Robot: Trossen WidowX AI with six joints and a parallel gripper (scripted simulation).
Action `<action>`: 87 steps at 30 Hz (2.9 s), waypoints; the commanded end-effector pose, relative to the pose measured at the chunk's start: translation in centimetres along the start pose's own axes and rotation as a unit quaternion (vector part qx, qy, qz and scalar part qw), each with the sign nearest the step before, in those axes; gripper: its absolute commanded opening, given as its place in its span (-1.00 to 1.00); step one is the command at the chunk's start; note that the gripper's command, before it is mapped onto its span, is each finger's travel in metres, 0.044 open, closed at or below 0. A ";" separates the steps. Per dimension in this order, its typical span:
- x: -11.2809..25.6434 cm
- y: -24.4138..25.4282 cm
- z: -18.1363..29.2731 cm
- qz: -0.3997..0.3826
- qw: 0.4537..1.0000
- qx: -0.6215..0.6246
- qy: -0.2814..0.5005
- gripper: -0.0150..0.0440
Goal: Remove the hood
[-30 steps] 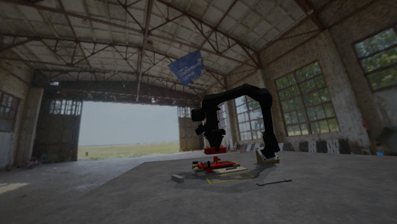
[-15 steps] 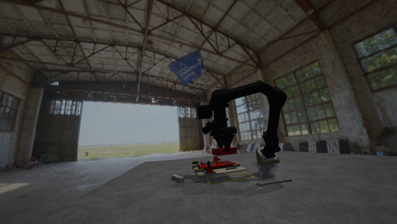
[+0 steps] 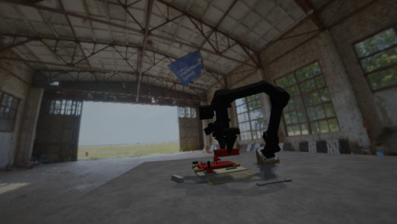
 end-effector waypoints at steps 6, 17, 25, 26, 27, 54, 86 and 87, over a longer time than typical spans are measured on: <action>-0.8 0.0 0.0 -0.002 1.000 -0.004 0.000 -0.49; -1.6 0.0 0.0 -0.001 1.000 -0.004 0.000 -0.49; -2.2 -0.1 -0.1 -0.001 1.000 -0.004 0.000 -0.49; -2.2 -0.1 -0.1 -0.001 1.000 -0.004 0.000 -0.49; -2.3 -0.1 -0.1 -0.001 1.000 -0.003 0.000 -0.49; -4.3 0.0 -0.1 -0.001 1.000 -0.003 0.000 -0.49; -6.7 0.1 0.1 -0.003 1.000 -0.003 0.000 -0.49; -6.7 0.1 0.1 -0.003 1.000 -0.003 0.000 -0.49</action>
Point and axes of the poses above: the point midway between the two fingers, 35 mm back from their tips, its own x axis back along the fingers, its own y axis across the jaws, z = x × y, the point moved 4 cm from there along x, back along the fingers, and after that the axes turned 7 degrees about x, right-handed, at the moved point
